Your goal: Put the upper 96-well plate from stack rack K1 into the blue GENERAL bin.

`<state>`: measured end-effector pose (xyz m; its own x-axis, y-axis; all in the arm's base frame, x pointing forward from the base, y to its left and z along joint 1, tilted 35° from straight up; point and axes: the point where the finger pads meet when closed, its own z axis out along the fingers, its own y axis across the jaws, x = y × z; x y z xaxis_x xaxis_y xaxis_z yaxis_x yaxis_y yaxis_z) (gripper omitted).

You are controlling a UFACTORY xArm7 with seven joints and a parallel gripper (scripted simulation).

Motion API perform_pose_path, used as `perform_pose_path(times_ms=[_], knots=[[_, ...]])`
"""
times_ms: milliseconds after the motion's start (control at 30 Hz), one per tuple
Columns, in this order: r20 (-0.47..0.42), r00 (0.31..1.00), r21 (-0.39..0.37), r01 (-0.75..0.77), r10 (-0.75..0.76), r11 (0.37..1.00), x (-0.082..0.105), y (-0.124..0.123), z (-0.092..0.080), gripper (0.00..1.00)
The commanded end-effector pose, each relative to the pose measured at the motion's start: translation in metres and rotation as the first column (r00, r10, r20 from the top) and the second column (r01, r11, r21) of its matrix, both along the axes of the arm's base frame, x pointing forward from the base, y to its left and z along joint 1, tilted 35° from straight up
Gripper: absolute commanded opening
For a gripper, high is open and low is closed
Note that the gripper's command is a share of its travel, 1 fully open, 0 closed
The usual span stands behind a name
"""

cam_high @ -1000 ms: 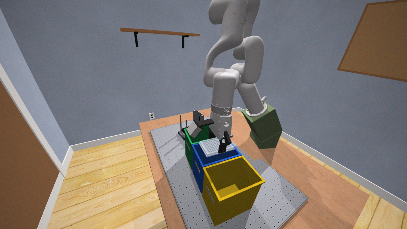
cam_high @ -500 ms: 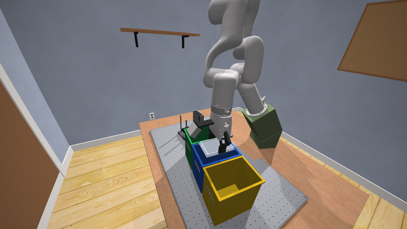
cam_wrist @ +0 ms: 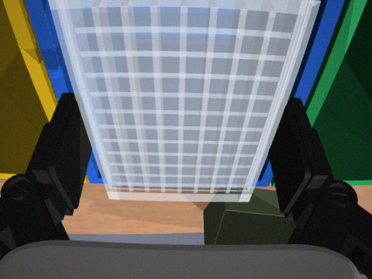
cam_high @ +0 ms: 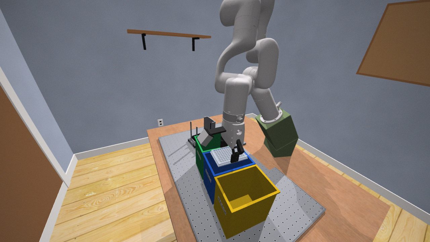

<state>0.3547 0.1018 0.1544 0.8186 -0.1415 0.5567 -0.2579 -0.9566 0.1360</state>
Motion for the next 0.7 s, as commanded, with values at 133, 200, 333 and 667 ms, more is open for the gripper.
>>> perform_pose_path(times_ms=[133, 200, 333, 667], knots=[[0.003, 1.0, 0.001, -0.002, 0.002, 1.0, 0.0013, 0.0006, 0.0, 0.0], [0.003, 1.0, 0.001, -0.002, 0.002, 1.0, 0.0014, 0.0005, -0.0002, 0.0], [0.003, 1.0, 0.001, -0.002, 0.002, 1.0, 0.0017, 0.0004, -0.0006, 0.0], [0.003, 1.0, 0.001, -0.002, 0.002, 1.0, 0.002, 0.0002, -0.0012, 1.0]])
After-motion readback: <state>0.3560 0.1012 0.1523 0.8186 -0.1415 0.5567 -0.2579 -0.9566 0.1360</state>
